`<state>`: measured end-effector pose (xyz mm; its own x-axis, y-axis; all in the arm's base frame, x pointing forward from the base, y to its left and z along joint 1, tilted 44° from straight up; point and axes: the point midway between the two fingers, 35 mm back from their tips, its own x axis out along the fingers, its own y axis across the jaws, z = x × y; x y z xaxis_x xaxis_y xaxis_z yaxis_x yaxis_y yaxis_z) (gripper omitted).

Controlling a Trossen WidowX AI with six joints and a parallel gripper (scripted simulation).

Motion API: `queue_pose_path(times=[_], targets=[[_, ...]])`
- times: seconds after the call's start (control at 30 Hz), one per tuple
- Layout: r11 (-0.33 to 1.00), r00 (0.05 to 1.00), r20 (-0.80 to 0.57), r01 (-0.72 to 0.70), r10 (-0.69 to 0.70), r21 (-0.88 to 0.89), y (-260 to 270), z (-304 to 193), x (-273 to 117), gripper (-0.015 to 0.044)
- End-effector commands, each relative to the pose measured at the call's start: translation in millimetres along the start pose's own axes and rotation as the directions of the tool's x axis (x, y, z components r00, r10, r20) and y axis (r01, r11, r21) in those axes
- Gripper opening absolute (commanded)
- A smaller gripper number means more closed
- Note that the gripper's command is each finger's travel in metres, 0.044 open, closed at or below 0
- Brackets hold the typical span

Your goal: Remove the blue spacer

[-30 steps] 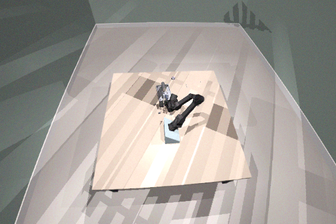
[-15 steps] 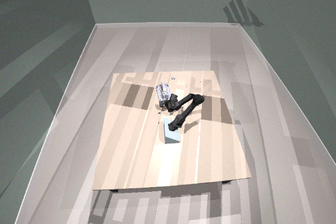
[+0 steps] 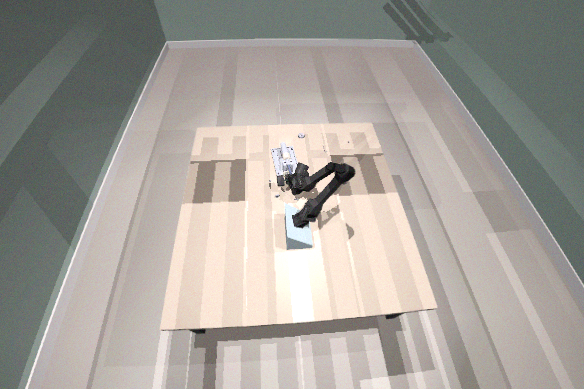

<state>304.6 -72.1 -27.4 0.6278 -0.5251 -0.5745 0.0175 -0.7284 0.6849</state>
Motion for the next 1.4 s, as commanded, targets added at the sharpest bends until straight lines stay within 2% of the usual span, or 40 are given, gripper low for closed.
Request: queue_pose_path(times=[0.0,1.37], targets=[[1.0,1.0,-0.011,0.001,-0.001,0.005,0.5,-2.3,0.0,0.0],[1.0,1.0,-0.011,0.001,-0.001,0.005,0.7,-4.4,2.3,0.0]])
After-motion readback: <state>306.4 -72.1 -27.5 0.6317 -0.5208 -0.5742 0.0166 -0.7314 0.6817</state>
